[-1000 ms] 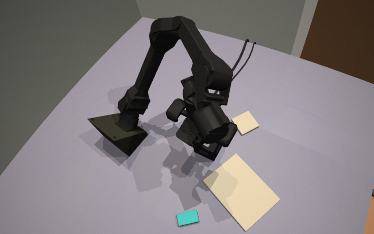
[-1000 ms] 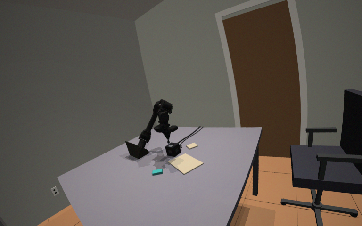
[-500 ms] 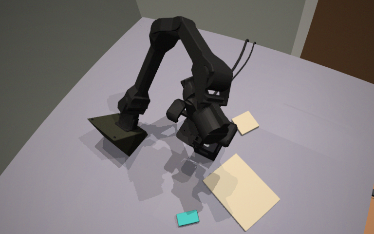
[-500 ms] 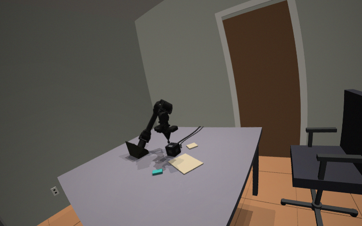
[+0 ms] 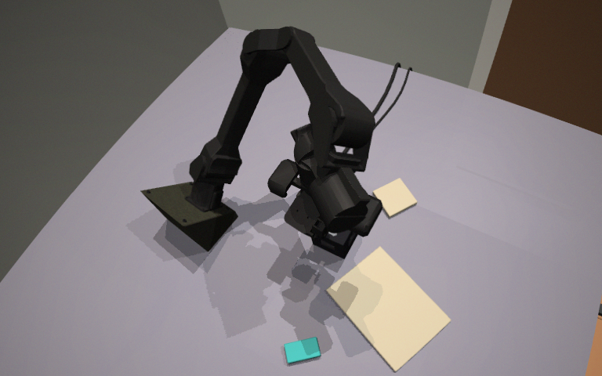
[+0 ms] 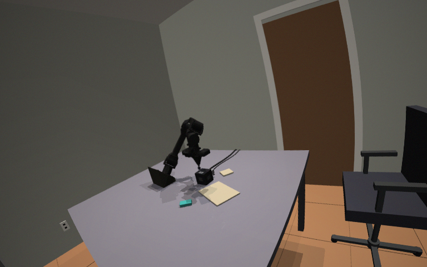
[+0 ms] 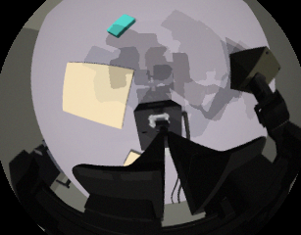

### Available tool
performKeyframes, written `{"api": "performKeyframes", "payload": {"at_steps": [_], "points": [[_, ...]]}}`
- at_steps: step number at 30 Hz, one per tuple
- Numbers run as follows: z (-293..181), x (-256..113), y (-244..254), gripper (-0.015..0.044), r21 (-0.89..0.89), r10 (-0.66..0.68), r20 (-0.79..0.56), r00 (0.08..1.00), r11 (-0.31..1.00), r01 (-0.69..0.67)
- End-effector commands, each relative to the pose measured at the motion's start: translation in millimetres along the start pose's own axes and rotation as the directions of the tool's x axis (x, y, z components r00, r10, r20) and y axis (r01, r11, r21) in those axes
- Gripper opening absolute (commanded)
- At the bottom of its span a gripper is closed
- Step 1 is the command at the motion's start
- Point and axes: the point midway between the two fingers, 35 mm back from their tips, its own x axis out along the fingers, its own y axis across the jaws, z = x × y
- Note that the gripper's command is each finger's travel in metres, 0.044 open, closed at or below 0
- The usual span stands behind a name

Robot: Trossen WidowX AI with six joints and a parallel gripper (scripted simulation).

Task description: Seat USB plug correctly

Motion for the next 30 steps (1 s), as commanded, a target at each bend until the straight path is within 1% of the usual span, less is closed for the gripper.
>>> {"api": "performKeyframes", "payload": {"at_steps": [1,30], "points": [[-0.5,0.6,0.5,0.0000,-0.006,0.003,-0.006,1.000,1.000,-0.003],[-2.2,4.1,0.5,0.0000,-0.018,0.003,-0.024,1.000,1.000,-0.003]]}}
